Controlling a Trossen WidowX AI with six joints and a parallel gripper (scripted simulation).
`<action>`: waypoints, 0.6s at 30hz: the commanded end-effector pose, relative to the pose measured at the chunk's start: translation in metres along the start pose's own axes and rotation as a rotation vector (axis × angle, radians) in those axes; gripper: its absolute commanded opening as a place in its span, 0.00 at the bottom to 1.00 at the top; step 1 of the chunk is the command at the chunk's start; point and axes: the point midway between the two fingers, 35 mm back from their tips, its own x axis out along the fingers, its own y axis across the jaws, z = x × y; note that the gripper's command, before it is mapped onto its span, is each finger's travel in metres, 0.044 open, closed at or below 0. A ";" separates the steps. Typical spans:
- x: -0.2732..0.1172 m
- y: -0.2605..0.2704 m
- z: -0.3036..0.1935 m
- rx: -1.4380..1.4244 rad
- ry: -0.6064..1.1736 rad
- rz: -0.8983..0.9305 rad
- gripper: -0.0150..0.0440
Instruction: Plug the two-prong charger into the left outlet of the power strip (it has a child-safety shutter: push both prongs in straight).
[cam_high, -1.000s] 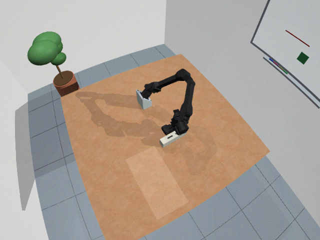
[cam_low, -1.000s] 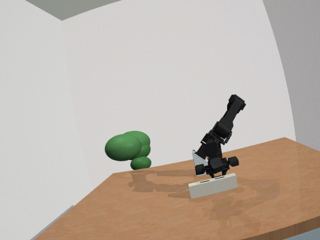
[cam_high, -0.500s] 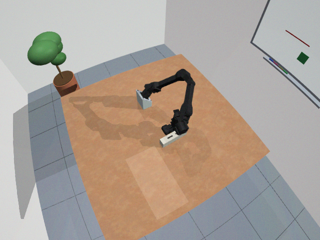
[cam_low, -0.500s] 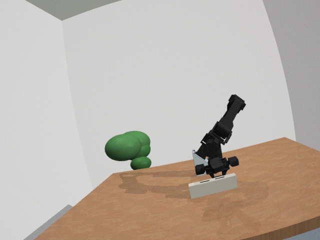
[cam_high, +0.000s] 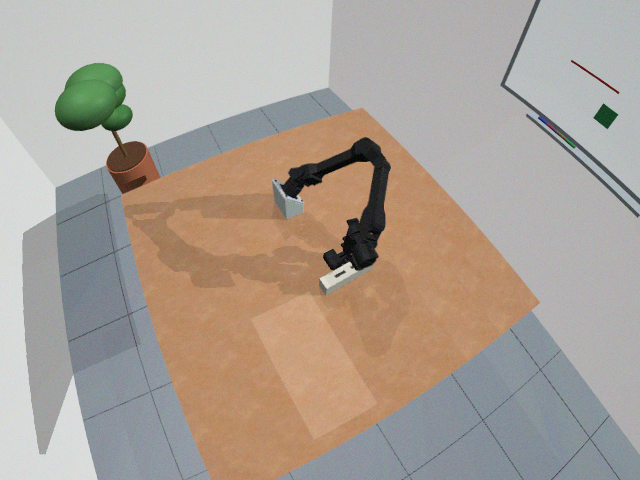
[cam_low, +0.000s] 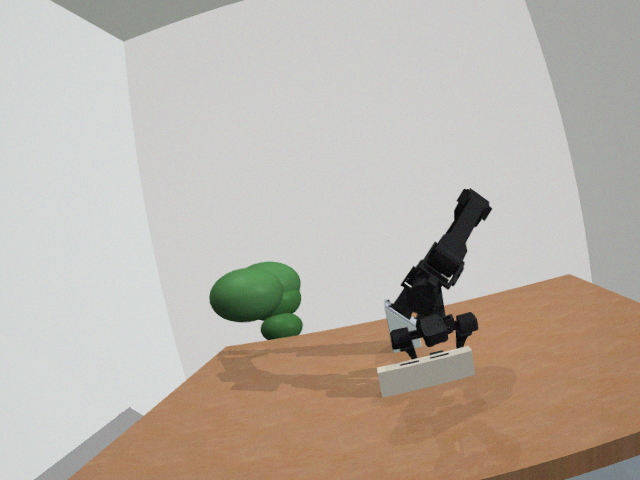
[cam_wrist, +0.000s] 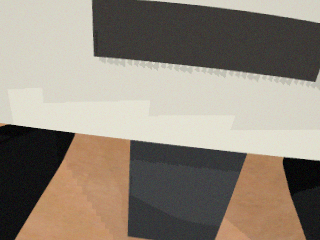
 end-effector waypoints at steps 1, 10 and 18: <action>0.000 0.000 -0.001 -0.002 -0.001 0.001 1.00; 0.001 0.000 -0.003 -0.006 -0.006 0.001 1.00; 0.001 0.000 -0.006 -0.010 -0.010 0.001 1.00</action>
